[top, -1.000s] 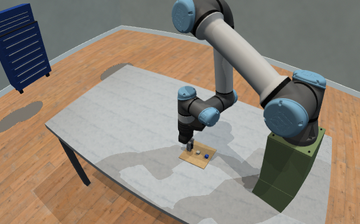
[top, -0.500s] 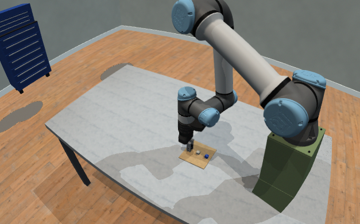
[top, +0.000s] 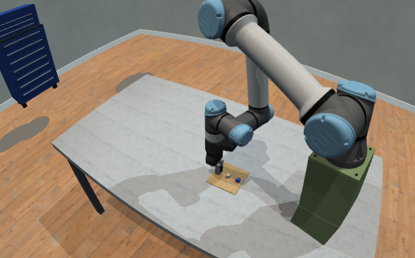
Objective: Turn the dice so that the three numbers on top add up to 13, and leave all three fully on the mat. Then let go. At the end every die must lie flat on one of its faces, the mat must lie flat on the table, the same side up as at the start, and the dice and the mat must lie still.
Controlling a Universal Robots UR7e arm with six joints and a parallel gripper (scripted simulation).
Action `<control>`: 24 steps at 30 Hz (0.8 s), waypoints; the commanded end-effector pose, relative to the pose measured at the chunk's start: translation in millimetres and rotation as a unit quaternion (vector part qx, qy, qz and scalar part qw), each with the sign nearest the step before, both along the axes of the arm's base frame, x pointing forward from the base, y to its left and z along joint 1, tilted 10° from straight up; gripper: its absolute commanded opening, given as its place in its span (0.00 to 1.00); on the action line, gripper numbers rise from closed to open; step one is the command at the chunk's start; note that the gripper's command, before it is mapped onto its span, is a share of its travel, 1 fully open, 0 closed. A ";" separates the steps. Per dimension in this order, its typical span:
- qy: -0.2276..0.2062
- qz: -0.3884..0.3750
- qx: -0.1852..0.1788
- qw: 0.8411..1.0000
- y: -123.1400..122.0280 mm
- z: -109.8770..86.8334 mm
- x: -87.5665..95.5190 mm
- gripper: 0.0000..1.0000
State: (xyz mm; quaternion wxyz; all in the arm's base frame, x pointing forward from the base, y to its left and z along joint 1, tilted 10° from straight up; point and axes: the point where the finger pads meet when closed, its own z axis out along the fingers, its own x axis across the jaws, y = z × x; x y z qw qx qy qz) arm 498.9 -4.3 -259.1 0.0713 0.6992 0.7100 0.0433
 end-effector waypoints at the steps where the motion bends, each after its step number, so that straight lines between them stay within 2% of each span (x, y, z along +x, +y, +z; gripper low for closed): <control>1: -0.001 0.000 0.000 1.000 -0.1 0.5 0.5 0.34; 17: -0.001 0.000 0.000 1.000 -0.1 0.5 0.5 0.34; 18: -0.001 0.000 0.000 1.000 -0.1 0.5 0.5 0.40; 22: -0.001 0.000 0.000 1.000 -0.1 0.5 0.5 0.40; 23: -0.001 0.000 0.000 1.000 -0.1 0.5 0.5 0.46; 24: -0.001 0.000 0.000 1.000 -0.1 0.5 0.5 0.46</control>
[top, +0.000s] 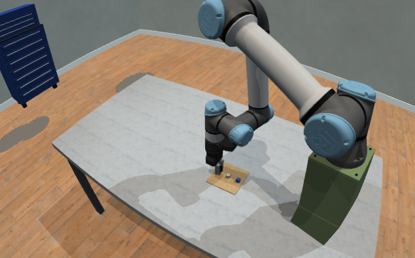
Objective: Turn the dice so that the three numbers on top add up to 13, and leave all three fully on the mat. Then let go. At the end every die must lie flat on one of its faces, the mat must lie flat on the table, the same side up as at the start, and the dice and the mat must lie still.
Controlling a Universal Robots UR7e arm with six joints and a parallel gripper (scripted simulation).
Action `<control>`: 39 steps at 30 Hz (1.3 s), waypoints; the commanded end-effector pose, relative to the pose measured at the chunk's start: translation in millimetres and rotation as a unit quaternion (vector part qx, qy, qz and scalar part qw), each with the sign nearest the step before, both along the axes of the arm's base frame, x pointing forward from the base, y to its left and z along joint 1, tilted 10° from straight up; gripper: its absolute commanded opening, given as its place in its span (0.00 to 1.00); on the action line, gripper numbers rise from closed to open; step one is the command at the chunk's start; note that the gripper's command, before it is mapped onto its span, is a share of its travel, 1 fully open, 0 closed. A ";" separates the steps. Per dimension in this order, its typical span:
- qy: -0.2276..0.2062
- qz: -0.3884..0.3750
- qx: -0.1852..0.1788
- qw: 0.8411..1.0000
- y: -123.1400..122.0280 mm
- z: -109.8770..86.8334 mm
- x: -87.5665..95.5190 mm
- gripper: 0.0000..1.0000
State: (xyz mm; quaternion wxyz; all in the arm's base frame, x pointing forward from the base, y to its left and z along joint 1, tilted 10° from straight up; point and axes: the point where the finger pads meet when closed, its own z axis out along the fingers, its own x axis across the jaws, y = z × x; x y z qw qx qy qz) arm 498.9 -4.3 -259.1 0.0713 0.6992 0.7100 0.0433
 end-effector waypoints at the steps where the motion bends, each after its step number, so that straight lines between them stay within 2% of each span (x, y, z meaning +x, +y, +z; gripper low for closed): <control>1: -0.001 0.000 0.000 1.000 -0.1 0.5 0.5 0.46; 2: -0.001 0.000 0.000 1.000 -0.1 0.5 0.5 0.52; 4: -0.001 0.000 0.000 1.000 -0.1 0.5 0.5 0.52; 5: -0.001 0.000 0.000 1.000 -0.1 0.5 0.5 0.58; 7: -0.001 0.000 0.000 1.000 -0.1 0.5 0.5 0.58; 8: -0.001 0.000 0.000 1.000 -0.1 0.5 0.5 0.64; 23: -0.001 0.000 0.000 1.000 0.0 3.1 0.1 0.64; 30: -0.001 0.000 0.000 1.000 0.9 24.2 -3.4 0.64; 32: -0.001 0.000 0.000 1.000 0.9 24.2 -3.4 0.64; 39: -0.001 0.000 0.000 1.000 2.2 58.3 -9.0 0.64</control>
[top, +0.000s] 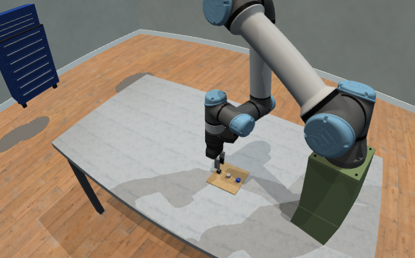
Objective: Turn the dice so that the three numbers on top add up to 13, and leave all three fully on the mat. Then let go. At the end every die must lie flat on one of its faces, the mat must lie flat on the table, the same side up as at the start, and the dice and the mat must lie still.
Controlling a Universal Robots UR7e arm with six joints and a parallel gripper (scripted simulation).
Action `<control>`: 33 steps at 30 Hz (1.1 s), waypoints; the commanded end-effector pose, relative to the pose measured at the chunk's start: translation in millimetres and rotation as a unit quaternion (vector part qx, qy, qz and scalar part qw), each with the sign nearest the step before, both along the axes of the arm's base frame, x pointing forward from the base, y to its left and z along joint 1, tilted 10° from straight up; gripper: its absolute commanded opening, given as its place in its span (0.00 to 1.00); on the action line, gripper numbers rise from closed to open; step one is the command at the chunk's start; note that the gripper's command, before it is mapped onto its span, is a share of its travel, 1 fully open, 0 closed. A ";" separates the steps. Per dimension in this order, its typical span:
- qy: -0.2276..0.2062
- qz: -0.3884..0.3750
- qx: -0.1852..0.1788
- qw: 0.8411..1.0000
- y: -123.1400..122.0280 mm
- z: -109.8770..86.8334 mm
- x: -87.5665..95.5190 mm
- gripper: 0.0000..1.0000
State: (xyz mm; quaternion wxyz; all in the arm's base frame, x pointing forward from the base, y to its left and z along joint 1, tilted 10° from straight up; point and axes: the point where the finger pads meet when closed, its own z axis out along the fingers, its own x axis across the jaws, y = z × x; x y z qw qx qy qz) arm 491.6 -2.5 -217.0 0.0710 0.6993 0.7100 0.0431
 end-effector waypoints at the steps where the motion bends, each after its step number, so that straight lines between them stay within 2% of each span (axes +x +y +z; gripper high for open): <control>1: -0.001 0.000 0.000 1.000 0.6 20.8 -2.5 0.64; 8: -0.001 0.000 0.000 1.000 1.5 43.3 -6.2 0.64; 16: -0.001 0.000 0.000 1.000 1.6 47.2 -6.9 0.64; 17: -0.001 0.000 0.000 1.000 1.6 47.2 -6.9 1.00; 33: -0.001 0.000 0.000 1.000 1.6 47.2 -6.9 1.00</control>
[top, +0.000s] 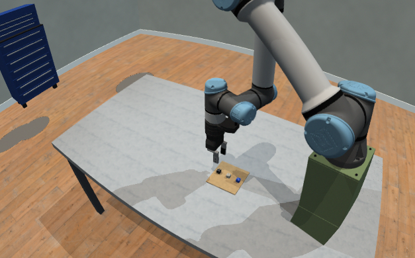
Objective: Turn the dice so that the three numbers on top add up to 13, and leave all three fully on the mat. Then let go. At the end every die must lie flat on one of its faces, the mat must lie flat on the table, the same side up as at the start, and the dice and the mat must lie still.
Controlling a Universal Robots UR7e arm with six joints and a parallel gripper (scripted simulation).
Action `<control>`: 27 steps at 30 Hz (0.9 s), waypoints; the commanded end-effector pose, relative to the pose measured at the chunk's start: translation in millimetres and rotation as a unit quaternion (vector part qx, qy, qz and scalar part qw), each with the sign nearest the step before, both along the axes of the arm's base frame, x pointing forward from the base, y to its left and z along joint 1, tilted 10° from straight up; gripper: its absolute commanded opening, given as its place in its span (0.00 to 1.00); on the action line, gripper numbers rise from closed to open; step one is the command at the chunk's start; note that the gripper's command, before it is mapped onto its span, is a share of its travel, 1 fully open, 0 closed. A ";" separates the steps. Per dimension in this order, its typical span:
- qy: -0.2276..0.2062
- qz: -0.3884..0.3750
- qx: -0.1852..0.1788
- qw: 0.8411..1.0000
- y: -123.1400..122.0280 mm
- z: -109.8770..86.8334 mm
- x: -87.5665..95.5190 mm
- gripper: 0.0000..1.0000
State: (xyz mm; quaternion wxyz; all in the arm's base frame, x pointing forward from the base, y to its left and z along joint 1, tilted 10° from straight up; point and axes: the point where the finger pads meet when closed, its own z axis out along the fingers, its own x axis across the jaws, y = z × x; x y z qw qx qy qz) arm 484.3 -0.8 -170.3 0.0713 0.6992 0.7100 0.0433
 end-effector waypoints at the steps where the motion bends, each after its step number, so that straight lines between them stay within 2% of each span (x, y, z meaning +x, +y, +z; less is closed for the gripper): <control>1: -0.001 0.000 0.000 1.000 -0.1 0.5 0.4 1.00; 13: -0.001 0.000 0.000 1.000 0.2 8.2 -0.8 1.00; 27: -0.001 0.000 0.000 1.000 2.3 61.2 -9.6 1.00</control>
